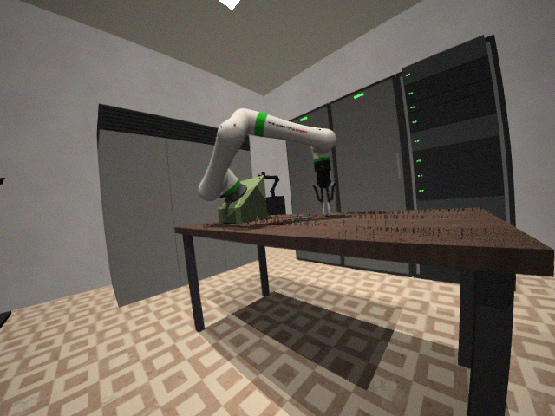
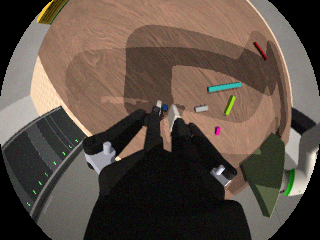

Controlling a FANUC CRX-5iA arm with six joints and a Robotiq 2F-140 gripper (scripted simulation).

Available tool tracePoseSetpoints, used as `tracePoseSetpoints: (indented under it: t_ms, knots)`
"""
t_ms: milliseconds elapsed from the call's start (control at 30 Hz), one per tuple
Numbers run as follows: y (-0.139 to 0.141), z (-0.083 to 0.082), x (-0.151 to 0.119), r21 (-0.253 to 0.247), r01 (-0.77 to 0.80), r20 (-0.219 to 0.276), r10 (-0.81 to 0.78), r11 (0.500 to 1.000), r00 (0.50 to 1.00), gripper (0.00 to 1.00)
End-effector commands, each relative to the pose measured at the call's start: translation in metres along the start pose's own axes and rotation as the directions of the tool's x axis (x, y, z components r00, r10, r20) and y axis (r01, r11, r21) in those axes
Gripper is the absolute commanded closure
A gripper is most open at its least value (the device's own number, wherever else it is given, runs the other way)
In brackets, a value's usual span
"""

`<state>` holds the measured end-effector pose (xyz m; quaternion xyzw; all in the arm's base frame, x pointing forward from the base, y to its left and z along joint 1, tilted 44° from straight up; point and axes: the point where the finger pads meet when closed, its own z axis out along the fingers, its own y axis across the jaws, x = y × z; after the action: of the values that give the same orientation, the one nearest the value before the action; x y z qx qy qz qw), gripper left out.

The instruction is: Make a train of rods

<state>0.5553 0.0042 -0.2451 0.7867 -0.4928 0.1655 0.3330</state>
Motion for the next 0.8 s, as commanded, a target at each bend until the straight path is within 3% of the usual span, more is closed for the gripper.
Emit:
tracePoseSetpoints:
  t_ms: [0, 767]
  knots:
    - [-0.0002, -0.0003, -0.0001, 0.0, 0.0, 0.0, 0.0, 1.0, 1.0, 0.85]
    - [-0.0002, 0.0034, -0.0001, 0.0, 0.0, 0.0, 0.0, 1.0, 1.0, 0.85]
